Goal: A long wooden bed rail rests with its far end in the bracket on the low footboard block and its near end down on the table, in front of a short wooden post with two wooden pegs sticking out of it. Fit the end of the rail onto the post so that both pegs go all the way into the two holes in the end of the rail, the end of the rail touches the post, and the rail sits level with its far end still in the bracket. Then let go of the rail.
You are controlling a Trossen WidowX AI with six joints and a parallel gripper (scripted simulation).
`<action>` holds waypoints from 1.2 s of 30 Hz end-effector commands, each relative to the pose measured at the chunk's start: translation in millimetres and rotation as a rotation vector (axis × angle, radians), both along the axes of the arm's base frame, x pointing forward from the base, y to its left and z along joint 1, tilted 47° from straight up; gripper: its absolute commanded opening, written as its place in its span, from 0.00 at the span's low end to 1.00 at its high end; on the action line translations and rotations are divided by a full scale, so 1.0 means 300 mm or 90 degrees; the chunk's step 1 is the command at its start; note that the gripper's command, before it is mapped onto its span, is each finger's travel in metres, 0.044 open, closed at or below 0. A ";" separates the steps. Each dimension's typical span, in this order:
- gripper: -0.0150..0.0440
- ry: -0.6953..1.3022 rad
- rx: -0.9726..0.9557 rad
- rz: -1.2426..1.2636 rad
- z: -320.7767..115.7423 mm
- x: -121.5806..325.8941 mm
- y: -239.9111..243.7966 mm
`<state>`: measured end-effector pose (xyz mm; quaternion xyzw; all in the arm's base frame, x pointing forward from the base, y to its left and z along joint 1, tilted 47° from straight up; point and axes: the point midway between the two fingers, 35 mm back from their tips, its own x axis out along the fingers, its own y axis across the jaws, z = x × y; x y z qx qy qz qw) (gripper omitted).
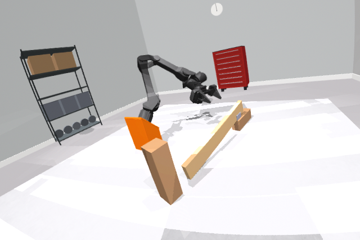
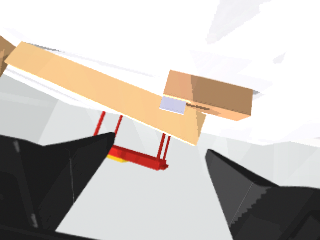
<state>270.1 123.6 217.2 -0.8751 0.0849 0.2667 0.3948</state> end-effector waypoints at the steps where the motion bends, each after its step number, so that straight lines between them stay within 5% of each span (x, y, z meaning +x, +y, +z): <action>1: 1.00 0.108 -0.002 -0.038 -0.110 0.076 -0.067; 10: 1.00 0.423 0.129 -0.179 -0.424 0.190 -0.312; 19: 1.00 0.690 0.432 -0.314 -0.714 0.168 -0.533; 28: 1.00 0.775 0.758 -0.368 -0.871 0.131 -0.689; 36: 1.00 0.776 0.765 -0.369 -0.880 0.132 -0.687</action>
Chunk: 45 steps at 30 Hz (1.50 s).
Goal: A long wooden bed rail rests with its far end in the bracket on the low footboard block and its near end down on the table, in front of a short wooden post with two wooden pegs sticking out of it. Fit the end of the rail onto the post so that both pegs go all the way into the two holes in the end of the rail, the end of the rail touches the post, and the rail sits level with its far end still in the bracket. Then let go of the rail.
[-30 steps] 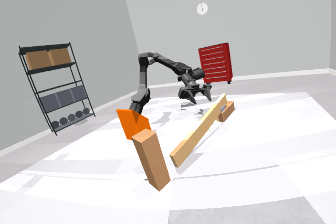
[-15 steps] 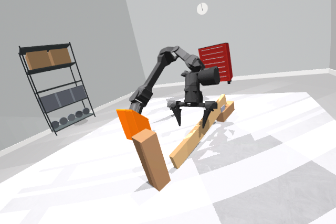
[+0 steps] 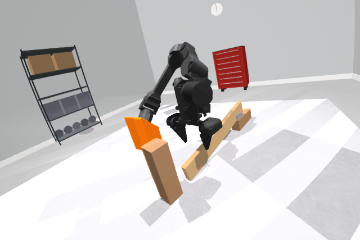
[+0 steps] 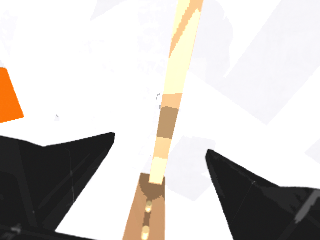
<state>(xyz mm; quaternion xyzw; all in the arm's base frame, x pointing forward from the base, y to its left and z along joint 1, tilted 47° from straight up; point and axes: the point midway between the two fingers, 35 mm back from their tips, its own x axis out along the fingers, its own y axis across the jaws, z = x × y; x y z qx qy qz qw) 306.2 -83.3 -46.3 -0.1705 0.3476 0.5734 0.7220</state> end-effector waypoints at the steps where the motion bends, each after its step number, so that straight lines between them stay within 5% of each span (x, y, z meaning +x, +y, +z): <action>1: 1.00 -0.007 0.001 0.001 -0.006 0.013 0.006; 45: 0.96 -0.007 0.004 0.001 -0.157 0.035 0.166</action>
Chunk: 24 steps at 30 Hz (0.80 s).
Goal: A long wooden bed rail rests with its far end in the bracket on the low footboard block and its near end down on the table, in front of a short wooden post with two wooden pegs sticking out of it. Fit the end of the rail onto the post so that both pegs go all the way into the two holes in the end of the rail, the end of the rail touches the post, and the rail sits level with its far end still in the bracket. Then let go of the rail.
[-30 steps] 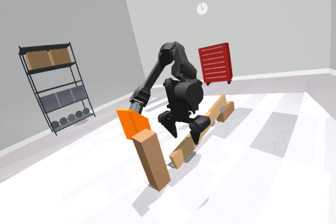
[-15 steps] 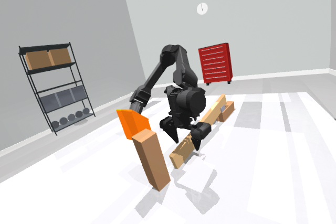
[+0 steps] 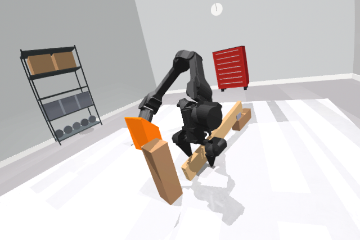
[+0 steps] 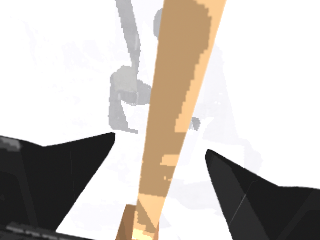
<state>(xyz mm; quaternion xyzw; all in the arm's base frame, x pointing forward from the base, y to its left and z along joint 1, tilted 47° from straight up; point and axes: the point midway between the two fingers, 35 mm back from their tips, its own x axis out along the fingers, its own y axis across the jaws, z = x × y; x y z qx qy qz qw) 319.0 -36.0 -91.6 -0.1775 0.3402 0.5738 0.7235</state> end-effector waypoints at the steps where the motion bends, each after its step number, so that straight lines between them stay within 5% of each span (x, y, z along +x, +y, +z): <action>1: 0.91 0.005 0.004 -0.003 -0.006 -0.008 0.009; 13: 0.38 0.005 0.004 -0.003 -0.006 -0.008 0.009; 24: 0.25 0.005 0.004 -0.003 -0.006 -0.008 0.009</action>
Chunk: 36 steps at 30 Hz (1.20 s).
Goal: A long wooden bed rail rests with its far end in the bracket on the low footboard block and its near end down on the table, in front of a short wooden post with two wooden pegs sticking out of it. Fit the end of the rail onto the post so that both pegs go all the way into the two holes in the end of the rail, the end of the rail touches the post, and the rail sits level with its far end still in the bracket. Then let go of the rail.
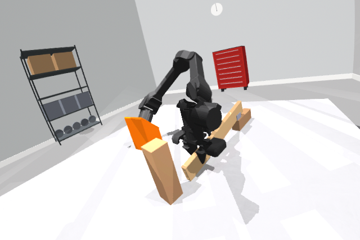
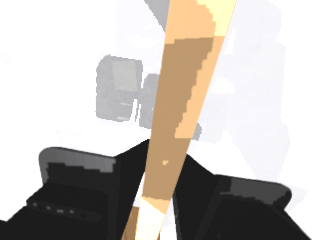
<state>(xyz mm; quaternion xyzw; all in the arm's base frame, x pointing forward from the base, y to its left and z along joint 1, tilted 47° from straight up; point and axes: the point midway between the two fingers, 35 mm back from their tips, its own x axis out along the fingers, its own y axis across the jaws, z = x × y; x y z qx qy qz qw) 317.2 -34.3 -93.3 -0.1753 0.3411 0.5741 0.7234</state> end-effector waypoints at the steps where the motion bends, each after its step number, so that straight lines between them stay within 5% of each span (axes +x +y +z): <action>1: 0.25 0.003 0.003 -0.002 0.000 -0.002 0.003; 36: 0.25 0.003 0.002 -0.002 0.032 -0.007 -0.034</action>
